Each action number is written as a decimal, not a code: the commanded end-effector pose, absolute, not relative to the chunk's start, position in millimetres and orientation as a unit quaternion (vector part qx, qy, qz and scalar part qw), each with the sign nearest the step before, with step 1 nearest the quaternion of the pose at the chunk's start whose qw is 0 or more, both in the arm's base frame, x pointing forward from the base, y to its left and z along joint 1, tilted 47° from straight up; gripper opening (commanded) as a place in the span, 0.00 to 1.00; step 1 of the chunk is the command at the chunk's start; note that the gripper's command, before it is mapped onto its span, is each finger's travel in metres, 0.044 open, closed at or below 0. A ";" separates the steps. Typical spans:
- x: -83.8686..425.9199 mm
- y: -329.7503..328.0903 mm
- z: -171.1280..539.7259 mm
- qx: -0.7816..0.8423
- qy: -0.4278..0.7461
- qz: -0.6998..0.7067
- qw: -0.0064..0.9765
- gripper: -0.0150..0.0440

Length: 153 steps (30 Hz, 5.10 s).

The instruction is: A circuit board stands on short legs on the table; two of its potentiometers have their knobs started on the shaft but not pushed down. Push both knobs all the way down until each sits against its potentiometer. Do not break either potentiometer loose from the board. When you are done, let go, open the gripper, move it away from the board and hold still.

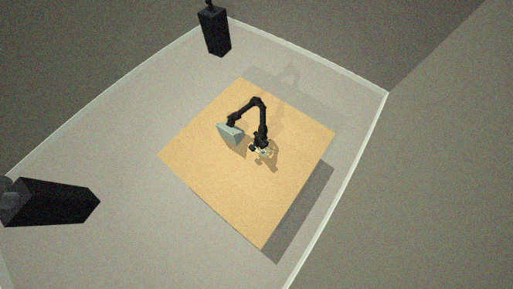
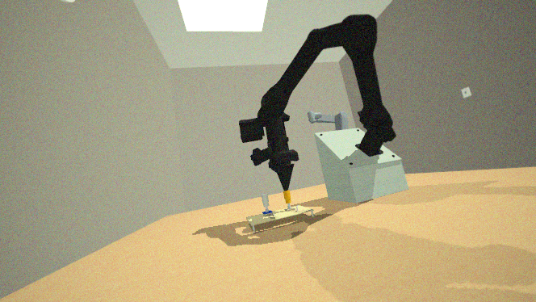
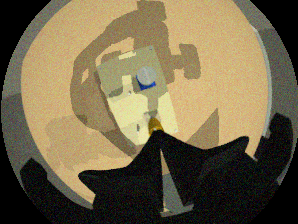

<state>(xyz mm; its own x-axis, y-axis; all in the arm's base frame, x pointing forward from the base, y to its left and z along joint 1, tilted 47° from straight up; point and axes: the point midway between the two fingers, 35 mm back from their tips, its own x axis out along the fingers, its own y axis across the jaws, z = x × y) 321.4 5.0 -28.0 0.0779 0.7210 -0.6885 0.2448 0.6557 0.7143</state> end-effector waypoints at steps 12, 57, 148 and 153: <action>323.8 15.9 -35.2 0.363 0.654 0.196 0.634 0.25; 324.2 20.3 -39.3 0.363 0.654 0.196 0.634 0.25; 324.4 21.5 -40.6 0.363 0.654 0.196 0.634 0.25; 324.2 15.9 -35.5 0.363 0.654 0.195 0.634 0.25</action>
